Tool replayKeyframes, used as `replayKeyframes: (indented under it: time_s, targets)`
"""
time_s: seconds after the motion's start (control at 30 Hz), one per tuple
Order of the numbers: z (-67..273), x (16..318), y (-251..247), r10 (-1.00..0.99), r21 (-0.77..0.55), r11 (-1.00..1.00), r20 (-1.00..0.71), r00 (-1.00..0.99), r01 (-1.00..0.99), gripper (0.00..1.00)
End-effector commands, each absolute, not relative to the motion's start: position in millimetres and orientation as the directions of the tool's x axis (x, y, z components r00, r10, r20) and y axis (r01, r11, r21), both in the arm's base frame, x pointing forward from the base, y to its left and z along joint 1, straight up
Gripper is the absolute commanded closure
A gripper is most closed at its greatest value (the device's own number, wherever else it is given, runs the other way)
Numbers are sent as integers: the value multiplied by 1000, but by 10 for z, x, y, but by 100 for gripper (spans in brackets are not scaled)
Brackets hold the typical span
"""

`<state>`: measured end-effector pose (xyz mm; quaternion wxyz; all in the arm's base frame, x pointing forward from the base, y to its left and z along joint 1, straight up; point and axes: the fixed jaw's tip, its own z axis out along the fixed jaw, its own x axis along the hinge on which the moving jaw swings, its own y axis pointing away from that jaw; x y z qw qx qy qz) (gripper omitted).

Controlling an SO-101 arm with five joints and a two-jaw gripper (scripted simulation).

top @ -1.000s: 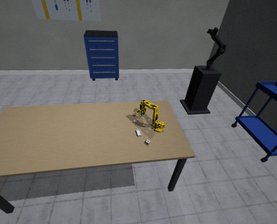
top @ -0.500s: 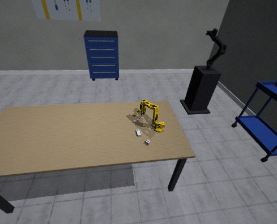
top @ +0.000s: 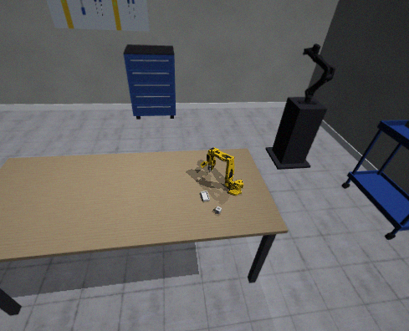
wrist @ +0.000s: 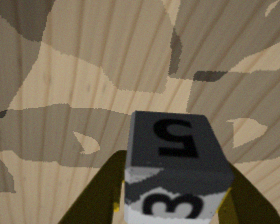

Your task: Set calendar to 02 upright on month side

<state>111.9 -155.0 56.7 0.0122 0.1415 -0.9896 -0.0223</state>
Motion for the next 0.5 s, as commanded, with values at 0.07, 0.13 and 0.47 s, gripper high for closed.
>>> replayKeyframes:
  time_s: [0.07, 0.13, 0.47]
  targets:
    - [699, 1159, -1621, -161, -26, 987, -12, -987, -161, 100]
    - [699, 1163, -1620, -109, -25, 994, -13, -994, -109, 100]
    - [700, 1184, -1620, 154, -21, 988, -19, -988, 154, 100]
